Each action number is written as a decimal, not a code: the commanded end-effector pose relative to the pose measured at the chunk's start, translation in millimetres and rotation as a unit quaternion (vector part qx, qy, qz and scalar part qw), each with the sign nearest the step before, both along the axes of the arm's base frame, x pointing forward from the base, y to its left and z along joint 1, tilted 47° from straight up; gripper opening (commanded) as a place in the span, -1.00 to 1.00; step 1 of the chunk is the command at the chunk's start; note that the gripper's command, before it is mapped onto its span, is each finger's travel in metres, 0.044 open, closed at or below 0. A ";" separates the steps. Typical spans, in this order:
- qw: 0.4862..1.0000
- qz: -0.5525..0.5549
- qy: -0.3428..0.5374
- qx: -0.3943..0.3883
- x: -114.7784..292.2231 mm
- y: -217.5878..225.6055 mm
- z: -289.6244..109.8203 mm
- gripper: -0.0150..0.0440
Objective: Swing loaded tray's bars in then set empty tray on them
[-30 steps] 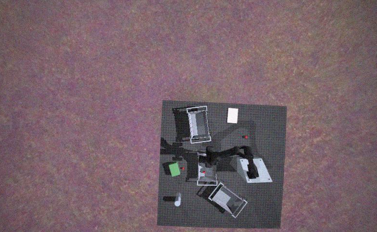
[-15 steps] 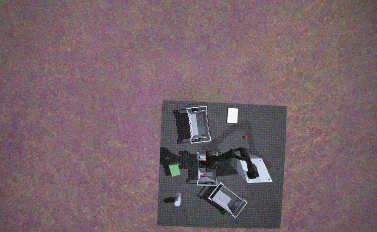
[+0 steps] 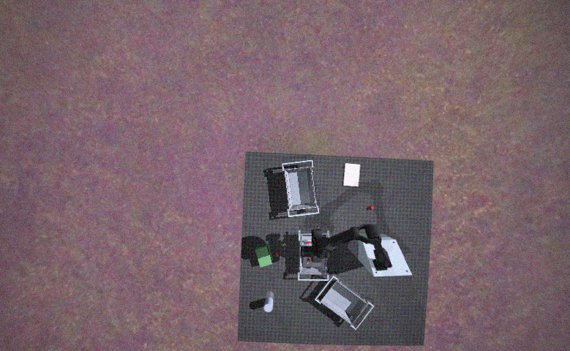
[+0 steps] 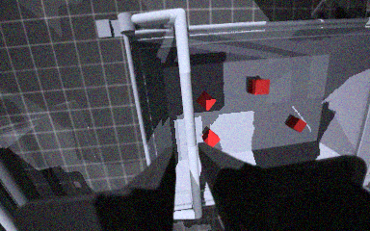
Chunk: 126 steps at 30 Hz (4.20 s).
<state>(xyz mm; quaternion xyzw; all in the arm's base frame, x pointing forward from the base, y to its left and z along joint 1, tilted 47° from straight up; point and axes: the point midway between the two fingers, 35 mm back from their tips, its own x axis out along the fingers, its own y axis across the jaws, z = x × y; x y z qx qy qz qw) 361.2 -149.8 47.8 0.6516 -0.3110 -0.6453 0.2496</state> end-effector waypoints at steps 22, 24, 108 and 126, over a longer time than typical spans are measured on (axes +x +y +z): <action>1.000 0.008 -0.007 0.004 0.6 11.0 11.4 -0.20; 1.000 0.010 0.009 0.002 -0.2 5.2 3.3 -0.20; 0.003 0.687 0.726 0.025 79.0 139.0 -172.4 -0.20; 0.003 0.687 0.726 0.025 76.1 107.7 -151.1 -0.20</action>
